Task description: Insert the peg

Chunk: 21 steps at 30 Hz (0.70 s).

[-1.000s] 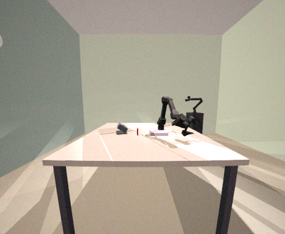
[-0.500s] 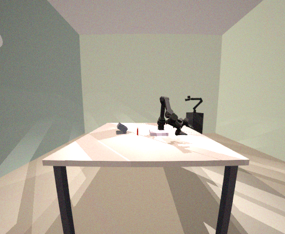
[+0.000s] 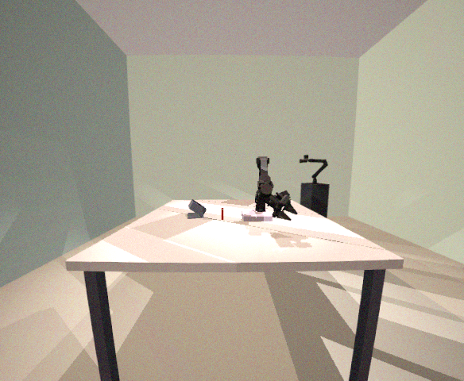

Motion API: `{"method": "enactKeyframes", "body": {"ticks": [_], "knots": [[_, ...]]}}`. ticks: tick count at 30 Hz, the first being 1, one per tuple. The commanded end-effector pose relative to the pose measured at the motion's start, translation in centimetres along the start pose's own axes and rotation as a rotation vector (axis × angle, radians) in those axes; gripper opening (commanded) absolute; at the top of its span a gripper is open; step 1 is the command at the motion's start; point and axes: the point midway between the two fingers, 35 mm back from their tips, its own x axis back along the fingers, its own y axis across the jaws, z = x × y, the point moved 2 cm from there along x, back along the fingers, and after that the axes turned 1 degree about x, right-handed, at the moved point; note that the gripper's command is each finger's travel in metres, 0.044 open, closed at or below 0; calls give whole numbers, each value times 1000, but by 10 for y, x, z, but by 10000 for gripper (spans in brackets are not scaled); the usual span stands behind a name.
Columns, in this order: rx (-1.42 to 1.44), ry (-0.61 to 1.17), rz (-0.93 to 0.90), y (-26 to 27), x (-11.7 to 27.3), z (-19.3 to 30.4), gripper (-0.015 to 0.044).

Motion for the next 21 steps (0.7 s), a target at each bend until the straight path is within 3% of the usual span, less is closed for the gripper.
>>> {"method": "enactKeyframes", "body": {"ticks": [1,21], "knots": [[-121,77,16,-3,18,17,440],[-723,378,122,17,105,83,440]]}}
